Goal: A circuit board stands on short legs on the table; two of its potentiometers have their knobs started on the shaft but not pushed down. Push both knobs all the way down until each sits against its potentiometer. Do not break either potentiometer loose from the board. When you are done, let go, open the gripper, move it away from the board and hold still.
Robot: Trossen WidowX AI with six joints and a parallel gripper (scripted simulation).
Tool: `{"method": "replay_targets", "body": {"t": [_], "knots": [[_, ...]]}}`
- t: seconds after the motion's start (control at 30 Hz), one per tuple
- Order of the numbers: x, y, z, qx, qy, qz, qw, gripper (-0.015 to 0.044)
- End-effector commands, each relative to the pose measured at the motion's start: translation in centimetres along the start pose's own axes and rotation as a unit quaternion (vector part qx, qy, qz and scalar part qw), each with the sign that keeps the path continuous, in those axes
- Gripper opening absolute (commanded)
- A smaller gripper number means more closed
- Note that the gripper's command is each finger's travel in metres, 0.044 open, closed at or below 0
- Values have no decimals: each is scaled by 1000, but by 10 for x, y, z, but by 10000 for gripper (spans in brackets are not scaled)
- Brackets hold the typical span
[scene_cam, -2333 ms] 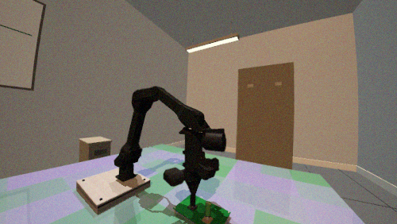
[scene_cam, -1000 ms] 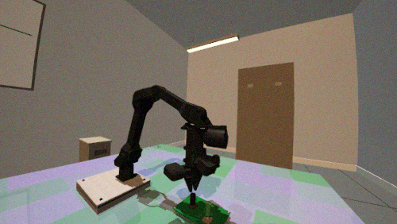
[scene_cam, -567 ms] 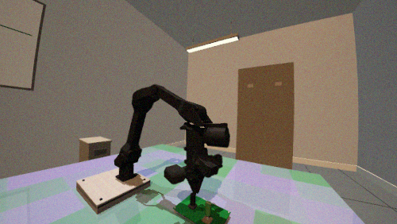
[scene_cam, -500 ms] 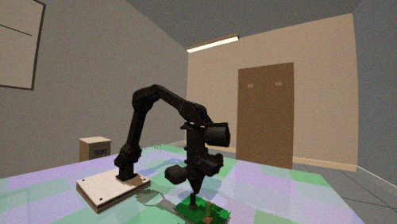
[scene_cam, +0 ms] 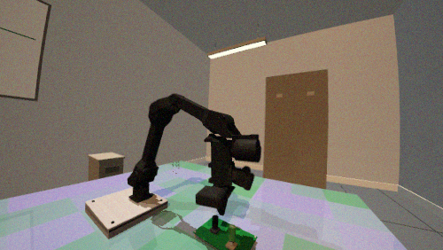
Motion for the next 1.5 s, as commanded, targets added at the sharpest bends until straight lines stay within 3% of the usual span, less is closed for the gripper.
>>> {"method": "replay_targets", "body": {"t": [0.0, 0.7, 1.47], "knots": [[-1, 0, 4, -63, 3, -1, 998, 0], [-10, -2, 17, -415, 9, -1, 910, 0], [-21, -3, 30, -737, 15, 3, 676, 0]]}}
Point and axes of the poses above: the point midway between the two fingers, 35 mm back from their tips, its own x axis out along the fingers, its own y axis across the jaws, z = x × y, the point moved 7 cm from there along -x, back along the fingers, and after that the axes turned 14 degrees about x, right-handed, at the moved point
